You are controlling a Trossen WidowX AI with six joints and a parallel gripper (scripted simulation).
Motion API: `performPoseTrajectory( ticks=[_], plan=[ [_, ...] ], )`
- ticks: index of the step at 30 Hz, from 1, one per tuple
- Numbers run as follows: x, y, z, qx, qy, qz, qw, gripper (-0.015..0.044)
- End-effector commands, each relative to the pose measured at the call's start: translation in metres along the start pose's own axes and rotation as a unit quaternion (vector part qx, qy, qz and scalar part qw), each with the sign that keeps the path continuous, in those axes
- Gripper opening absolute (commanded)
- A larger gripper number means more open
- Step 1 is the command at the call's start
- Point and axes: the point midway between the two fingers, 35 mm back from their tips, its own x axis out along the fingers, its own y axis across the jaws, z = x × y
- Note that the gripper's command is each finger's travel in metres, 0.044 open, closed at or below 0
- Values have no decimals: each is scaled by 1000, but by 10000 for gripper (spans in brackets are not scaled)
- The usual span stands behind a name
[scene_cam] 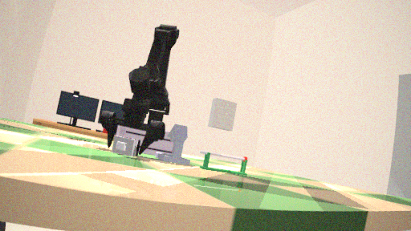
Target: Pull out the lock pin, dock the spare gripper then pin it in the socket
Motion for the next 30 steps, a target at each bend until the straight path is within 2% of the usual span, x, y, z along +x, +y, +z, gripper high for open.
performPoseTrajectory(
  ticks=[1, 5, 13, 21, 30],
  plan=[
    [1, 1, -3, -2, 4, 3, 1000, 361],
    [1, 1, -3, -2, 4, 3, 1000, 256],
    [1, 0, -3, -2, 4, 3, 1000, 203],
    [-10, 0, 8, -2, 4, 3, 1000, 0],
    [-36, 0, 29, -2, 3, 3, 1000, 0]
  ],
)
